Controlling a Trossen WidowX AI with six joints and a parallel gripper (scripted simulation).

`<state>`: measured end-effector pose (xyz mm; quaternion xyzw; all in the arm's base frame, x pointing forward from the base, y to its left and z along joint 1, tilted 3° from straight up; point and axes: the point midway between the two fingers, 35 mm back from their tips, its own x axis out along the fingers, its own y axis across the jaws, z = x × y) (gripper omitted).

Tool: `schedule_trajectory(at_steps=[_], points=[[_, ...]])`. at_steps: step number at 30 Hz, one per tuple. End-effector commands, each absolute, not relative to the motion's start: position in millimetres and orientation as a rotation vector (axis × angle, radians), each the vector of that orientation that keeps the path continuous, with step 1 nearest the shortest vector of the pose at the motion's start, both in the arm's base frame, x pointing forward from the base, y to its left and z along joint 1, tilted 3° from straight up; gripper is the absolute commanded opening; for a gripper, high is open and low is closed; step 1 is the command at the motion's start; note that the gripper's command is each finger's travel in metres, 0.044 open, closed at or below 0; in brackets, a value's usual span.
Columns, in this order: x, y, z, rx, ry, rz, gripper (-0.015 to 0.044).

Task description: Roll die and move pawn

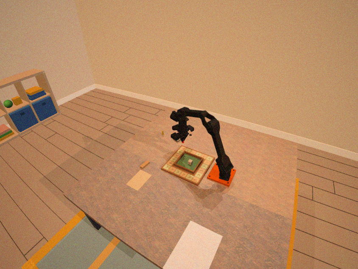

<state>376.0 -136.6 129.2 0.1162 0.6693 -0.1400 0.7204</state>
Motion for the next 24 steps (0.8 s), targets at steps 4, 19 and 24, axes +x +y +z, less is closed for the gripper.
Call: schedule_trajectory(at_steps=[4, 19, 24], points=[[371.4, -136.1, 164.3, 0.259, 1.474, -0.311, 0.0], [372.1, -112.5, 188.6, 0.259, 1.478, -0.303, 0.0], [383.2, -81.2, 176.9, 0.261, 1.478, -0.301, 0.0]])
